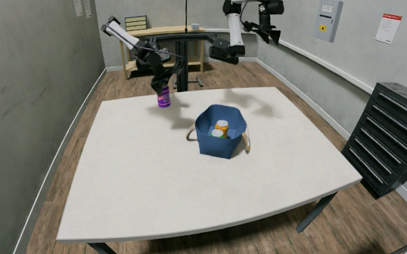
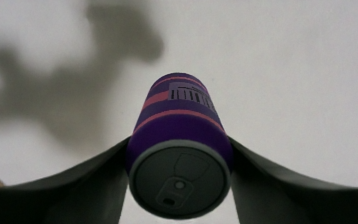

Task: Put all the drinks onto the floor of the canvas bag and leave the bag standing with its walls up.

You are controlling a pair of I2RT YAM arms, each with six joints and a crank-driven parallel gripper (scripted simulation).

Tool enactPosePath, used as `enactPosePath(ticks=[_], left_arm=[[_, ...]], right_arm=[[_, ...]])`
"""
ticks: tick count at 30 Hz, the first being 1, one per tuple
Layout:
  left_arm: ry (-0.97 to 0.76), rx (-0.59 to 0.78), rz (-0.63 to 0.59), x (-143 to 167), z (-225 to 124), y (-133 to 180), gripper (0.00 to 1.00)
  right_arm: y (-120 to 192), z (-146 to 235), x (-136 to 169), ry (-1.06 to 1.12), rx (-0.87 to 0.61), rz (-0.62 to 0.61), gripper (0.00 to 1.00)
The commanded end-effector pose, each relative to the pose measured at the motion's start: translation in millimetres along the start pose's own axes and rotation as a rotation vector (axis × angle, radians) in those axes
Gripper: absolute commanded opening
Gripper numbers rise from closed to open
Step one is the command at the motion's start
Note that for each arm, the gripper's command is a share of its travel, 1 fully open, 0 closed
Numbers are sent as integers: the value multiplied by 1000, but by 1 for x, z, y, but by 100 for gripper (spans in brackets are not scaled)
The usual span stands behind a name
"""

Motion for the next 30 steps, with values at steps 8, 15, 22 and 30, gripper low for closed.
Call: enactPosePath(ticks=[8,15,22,30], left_arm=[[22,-43,18,-1,-2,16,100],[22,-43,18,-1,-2,16,100],[22,-43,18,-1,-2,16,100],[22,-43,18,-1,-2,16,100]], right_arm=[[-19,-9,-44,-106,140,-66,74],[-32,2,-62,-109,125,-81,74],[-32,6,-62,-60,95,-57,74],[-24,5,-67,-93,99,-90,74]])
Point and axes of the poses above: on each arm, the point where the finger pads meet when closed, its own y axis back along the fingers, its own z axis across the jaws, x = y × z, the point moved 10 cm from there along y, back along the fingers, and after that the axes turned 13 degrees about -y, right-handed, at the moved point
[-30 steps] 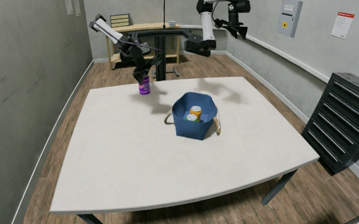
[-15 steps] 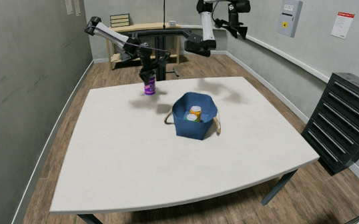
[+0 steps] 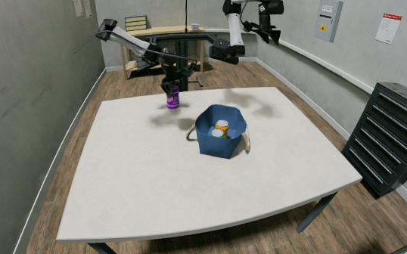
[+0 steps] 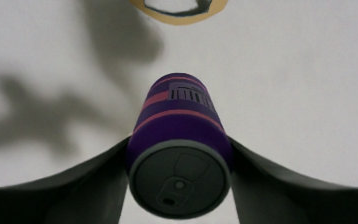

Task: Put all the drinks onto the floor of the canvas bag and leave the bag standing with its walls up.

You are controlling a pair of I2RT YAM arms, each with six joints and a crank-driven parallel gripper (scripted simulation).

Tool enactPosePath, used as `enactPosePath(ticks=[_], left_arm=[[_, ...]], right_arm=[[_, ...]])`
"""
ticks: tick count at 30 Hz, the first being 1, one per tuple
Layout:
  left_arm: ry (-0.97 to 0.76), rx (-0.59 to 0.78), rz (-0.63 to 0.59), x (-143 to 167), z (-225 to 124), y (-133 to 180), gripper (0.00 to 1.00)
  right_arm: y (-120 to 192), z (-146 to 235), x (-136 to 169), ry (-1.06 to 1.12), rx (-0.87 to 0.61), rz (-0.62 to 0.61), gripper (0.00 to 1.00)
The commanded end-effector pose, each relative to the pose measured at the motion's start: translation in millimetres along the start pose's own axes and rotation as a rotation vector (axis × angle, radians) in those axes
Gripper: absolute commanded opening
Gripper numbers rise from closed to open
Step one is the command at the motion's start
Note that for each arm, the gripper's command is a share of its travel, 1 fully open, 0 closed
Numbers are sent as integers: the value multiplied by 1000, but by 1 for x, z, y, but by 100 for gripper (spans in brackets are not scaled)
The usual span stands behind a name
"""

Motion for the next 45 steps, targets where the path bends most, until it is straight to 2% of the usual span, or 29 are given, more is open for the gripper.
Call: enactPosePath(ticks=[1,8,10,22,30,32,41,42,45], left_arm=[[22,-43,18,-1,-2,16,100],[22,-43,18,-1,-2,16,100],[22,-43,18,-1,-2,16,100],[22,-43,18,-1,-2,16,100],[22,-43,18,-1,-2,16,100],[22,-43,18,-1,-2,16,100],[22,-43,18,-1,-2,16,100],[22,-43,18,-1,-2,16,100],[22,-43,18,-1,-2,16,100]], right_arm=[[3,-13,-25,-77,62,-109,74],[6,-13,-25,-78,64,-116,74],[5,-2,-10,-54,45,-87,74],[7,-5,-17,-58,40,-122,74],[2,2,-7,-23,15,-95,74],[5,-5,-17,-46,34,-129,74],[3,-5,-11,-47,37,-107,74],[2,-6,-25,-92,74,-116,74],[-2,-1,-33,-90,67,-117,74]])
Point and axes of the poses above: on each arm, the point where the finger pads meet when closed, its own y axis back along the fingers, its own z axis across the jaws, x = y × z, the point moved 10 cm from there along y, back along the fingers, and after that the axes turned 13 degrees about -y, right-handed, at the moved point
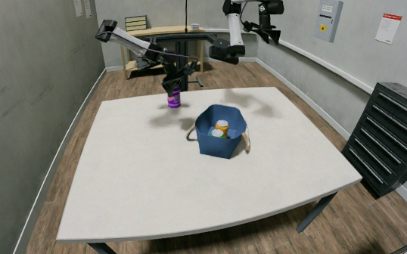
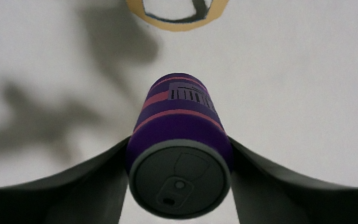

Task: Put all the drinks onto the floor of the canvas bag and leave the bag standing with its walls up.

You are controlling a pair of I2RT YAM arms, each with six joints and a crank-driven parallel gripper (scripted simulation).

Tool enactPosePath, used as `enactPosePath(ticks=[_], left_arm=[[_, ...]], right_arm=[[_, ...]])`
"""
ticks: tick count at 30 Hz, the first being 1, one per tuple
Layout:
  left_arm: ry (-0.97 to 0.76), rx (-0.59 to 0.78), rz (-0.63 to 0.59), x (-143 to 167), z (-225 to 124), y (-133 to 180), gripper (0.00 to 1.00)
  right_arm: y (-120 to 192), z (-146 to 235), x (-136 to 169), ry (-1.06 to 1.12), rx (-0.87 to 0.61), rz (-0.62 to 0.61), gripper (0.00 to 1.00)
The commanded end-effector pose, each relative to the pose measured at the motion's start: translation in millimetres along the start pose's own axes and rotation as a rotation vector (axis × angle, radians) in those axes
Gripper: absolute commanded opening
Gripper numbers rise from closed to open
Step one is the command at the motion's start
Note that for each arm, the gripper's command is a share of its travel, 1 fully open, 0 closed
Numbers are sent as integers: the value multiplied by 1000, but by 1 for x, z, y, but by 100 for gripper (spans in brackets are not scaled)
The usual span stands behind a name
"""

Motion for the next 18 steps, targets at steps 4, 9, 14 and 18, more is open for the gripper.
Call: enactPosePath(ticks=[4,9,14,18], left_arm=[[22,-43,18,-1,-2,16,100],[22,-43,18,-1,-2,16,100],[22,-43,18,-1,-2,16,100],[22,-43,18,-1,-2,16,100]], right_arm=[[-11,-1,-41,-80,51,-98,74],[-17,7,-50,-48,22,-97,74],[-21,13,-61,-72,29,-98,74],[-25,19,-71,-70,29,-97,74]])
Point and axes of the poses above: on each arm, the point where the finger pads meet when closed, its own y axis back along the fingers, its own z axis across the jaws, x = y × z, the point moved 10 cm from there along y, back along the fingers, and after that the axes turned 13 degrees about -y, right-handed, at the moved point
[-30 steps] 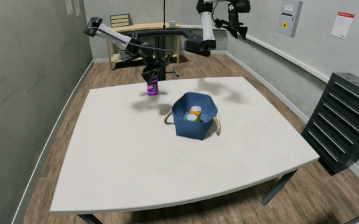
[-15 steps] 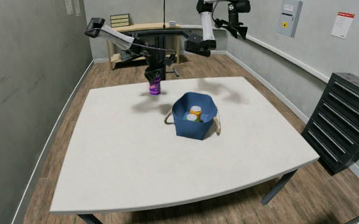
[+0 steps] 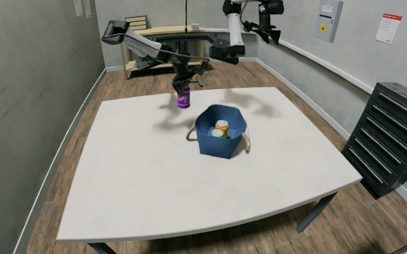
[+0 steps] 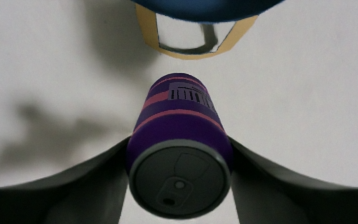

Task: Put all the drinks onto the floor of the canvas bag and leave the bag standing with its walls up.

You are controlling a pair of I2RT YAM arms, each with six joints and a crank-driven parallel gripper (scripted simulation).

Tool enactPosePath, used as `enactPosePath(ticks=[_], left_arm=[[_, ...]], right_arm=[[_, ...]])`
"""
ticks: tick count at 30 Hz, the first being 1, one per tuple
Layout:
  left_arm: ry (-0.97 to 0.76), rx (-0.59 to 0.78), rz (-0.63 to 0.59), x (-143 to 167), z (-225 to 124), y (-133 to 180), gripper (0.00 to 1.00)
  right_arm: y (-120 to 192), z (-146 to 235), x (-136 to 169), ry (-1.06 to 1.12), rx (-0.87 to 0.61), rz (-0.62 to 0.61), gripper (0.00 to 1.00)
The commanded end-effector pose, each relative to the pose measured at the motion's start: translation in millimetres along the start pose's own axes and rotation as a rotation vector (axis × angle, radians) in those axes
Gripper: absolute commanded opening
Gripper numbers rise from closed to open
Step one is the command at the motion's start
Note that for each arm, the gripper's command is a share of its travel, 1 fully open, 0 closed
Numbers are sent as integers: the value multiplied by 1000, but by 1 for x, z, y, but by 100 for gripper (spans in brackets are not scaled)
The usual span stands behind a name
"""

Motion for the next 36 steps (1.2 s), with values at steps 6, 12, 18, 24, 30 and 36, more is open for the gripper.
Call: enactPosePath(ticks=[6,12,18,24,30,36], left_arm=[[22,-43,18,-1,-2,16,100],[22,-43,18,-1,-2,16,100],[22,-43,18,-1,-2,16,100],[22,-43,18,-1,-2,16,100],[22,-43,18,-1,-2,16,100],[22,-43,18,-1,-2,16,100]], right_arm=[[-10,6,-46,-85,38,-105,74],[-12,10,-51,-65,14,-107,74],[-6,4,-54,-93,36,-127,74],[-5,8,-44,-75,27,-114,74],[-4,11,-40,-66,23,-110,74],[-4,9,-44,-74,25,-120,74]])
Point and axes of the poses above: on each arm, the point where the finger pads meet when closed, its own y axis back along the fingers, its own z axis across the jaws, x = y × z, the point moved 10 cm from there along y, back along the fingers, and after that the axes turned 13 degrees about -y, right-handed, at the moved point
